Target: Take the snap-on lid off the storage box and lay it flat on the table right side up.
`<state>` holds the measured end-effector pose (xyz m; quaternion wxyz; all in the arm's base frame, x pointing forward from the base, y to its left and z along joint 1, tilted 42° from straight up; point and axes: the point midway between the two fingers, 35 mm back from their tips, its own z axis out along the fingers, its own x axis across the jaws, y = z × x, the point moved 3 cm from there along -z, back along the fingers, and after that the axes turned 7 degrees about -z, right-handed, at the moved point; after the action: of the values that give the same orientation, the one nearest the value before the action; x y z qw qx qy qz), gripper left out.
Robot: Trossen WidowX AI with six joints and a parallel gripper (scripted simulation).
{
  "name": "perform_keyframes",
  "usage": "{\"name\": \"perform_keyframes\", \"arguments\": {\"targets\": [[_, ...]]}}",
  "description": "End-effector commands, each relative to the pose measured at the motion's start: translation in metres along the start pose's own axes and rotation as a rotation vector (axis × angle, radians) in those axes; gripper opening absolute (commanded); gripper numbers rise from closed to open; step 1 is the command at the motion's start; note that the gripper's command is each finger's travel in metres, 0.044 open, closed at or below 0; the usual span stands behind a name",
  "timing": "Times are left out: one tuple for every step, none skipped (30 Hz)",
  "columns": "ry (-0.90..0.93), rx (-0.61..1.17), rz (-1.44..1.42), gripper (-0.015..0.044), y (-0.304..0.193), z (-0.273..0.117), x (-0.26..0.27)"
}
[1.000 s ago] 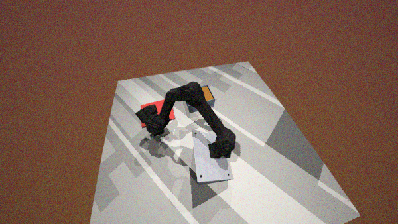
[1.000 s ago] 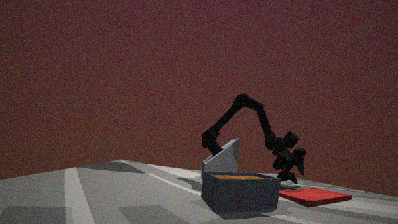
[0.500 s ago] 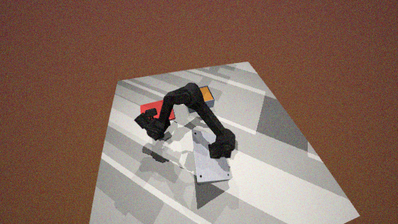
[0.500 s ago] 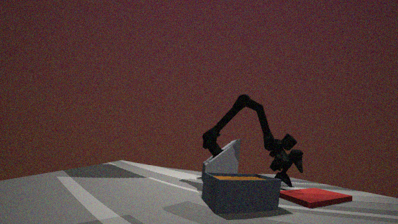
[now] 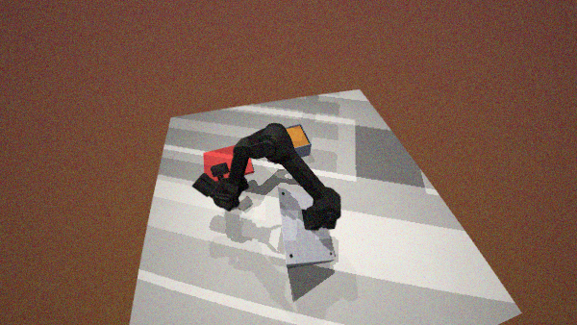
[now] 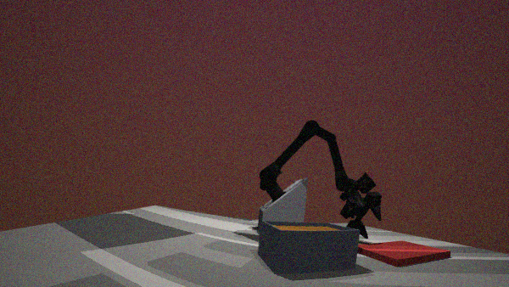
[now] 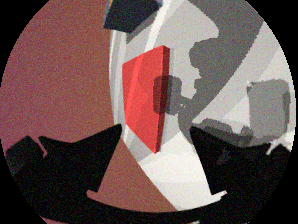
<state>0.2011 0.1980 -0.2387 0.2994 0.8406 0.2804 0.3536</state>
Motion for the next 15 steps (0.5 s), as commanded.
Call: {"name": "perform_keyframes", "arguments": {"targets": [[0.002, -0.003, 0.001, 0.0440, 0.001, -0.008, -0.005], [0.002, -0.003, 0.001, 0.0440, 0.000, -0.010, -0.007], [0.002, -0.003, 0.001, 0.0440, 0.000, -0.012, -0.008], [0.002, -0.003, 0.001, 0.0440, 0.000, -0.012, -0.009], [0.002, -0.003, 0.001, 0.0440, 0.000, -0.011, -0.008], [0.002, -0.003, 0.001, 0.0440, -0.001, -0.010, -0.005], [0.002, -0.003, 0.001, 0.0440, -0.001, -0.011, -0.004], [0.002, -0.003, 0.001, 0.0440, -0.001, -0.012, -0.002], [0.002, -0.003, 0.001, 0.0440, -0.001, -0.014, -0.001], [0.002, -0.003, 0.001, 0.0440, -0.001, -0.016, 0.000], [0.002, -0.002, 0.001, 0.0440, -0.001, -0.018, 0.001], [0.002, -0.002, 0.001, 0.0440, -0.001, -0.019, 0.002], [0.002, -0.002, 0.001, 0.0440, 0.000, -0.021, 0.003], [0.002, -0.002, 0.001, 0.0440, 0.000, -0.023, 0.004], [0.002, -0.002, 0.001, 0.0440, 0.000, -0.025, 0.005]]}}
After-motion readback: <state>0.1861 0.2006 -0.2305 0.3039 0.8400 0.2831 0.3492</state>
